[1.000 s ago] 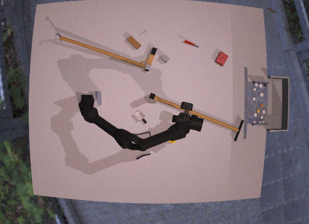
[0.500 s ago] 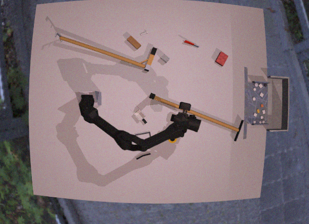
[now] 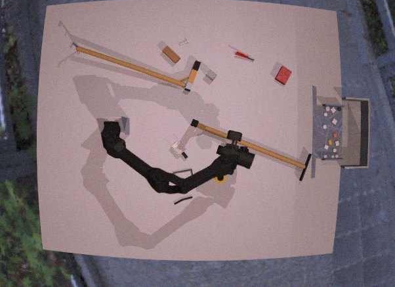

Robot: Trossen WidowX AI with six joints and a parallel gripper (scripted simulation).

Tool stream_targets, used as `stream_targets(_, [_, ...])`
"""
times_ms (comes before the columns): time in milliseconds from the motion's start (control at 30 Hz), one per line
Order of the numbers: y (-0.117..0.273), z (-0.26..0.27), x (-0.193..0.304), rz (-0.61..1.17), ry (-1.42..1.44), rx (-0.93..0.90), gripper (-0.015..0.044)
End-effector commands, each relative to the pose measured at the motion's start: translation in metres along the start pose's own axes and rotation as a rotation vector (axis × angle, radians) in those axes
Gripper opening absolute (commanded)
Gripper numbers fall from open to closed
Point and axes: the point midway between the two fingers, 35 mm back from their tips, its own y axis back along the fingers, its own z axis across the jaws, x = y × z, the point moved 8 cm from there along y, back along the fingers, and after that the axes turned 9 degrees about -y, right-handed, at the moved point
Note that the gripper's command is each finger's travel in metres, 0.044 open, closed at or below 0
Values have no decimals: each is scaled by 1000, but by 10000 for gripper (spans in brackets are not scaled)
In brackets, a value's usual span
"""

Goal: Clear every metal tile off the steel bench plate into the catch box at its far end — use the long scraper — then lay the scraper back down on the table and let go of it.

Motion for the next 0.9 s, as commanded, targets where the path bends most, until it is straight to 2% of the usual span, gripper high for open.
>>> stream_targets(0, [-2,4,0,3,4,-4,0])
stream_targets(867, [-3,30,-3,4,3,-7,0])
